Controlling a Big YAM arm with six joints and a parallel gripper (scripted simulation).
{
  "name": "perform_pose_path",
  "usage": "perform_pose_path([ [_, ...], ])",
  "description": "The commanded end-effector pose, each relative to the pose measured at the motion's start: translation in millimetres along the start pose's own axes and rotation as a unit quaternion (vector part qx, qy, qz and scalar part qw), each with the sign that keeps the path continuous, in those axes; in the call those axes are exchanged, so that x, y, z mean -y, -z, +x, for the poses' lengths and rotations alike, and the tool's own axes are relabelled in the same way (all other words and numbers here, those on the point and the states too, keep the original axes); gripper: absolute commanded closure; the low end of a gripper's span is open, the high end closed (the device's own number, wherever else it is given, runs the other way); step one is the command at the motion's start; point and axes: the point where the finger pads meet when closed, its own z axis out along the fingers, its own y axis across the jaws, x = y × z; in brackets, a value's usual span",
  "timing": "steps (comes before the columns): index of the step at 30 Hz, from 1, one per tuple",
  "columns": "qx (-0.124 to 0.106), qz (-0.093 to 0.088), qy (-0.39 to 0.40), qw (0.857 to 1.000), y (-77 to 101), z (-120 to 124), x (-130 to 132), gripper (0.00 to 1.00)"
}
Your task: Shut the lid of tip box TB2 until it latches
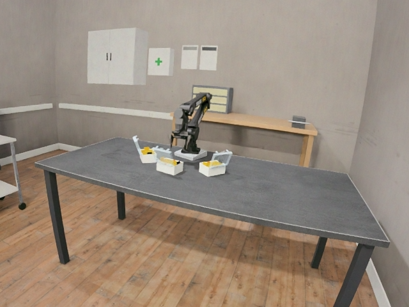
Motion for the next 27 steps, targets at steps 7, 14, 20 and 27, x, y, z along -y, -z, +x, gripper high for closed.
perform_pose_path([
  [7, 0.008, 0.004, 0.002, 1.0, -39.4, 14, 5, 0.0],
  [14, 0.007, 0.004, 0.002, 1.0, -61.3, 27, 5, 0.0],
  [20, 0.031, 0.009, 0.003, 0.999, -55.3, 2, 9, 0.0],
  [27, 0.031, 0.009, 0.002, 0.999, -55.4, 2, 9, 0.0],
])
